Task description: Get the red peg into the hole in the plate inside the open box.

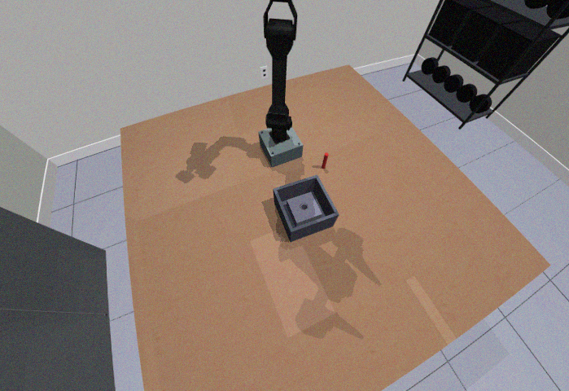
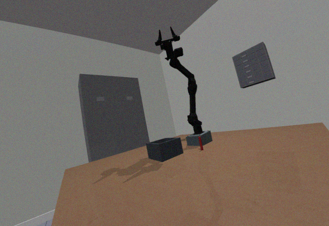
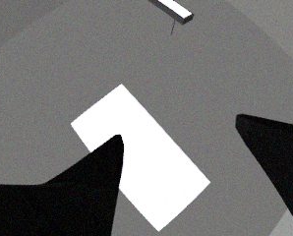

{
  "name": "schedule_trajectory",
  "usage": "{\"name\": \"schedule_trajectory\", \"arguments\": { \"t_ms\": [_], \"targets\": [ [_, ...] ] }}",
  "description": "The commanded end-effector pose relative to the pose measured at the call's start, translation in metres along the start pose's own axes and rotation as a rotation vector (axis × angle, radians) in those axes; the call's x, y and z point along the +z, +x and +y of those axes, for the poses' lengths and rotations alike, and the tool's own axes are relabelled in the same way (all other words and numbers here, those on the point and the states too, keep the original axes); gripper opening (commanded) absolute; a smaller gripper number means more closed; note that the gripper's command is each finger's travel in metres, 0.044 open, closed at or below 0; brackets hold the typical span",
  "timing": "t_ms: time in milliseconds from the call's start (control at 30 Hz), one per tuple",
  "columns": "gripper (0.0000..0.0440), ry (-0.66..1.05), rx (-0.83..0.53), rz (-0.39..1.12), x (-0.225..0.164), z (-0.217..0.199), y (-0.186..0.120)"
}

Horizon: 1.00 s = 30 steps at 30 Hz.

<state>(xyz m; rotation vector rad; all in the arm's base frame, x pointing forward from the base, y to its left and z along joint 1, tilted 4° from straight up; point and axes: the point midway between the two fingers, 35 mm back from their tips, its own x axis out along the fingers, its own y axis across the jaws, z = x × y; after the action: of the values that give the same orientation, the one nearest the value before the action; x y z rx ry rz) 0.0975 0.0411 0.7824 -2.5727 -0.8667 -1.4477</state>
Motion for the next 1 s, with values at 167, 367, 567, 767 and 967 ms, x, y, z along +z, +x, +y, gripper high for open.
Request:
{"name": "schedule_trajectory", "arguments": {
  "t_ms": [167, 367, 567, 767, 967],
  "targets": [
    [0.0440, 0.191, 0.073, 0.011, 0.014, 0.028, -0.004],
    [0.0440, 0.383, 0.153, 0.011, 0.033, 0.055, -0.009],
    [0.0440, 0.573, 0.235, 0.019, 0.053, 0.081, -0.015],
    [0.0440, 0.763, 0.320, 0.034, 0.077, 0.104, -0.023],
    [0.0440, 0.950, 0.408, 0.053, 0.103, 0.125, -0.032]
  ]
}}
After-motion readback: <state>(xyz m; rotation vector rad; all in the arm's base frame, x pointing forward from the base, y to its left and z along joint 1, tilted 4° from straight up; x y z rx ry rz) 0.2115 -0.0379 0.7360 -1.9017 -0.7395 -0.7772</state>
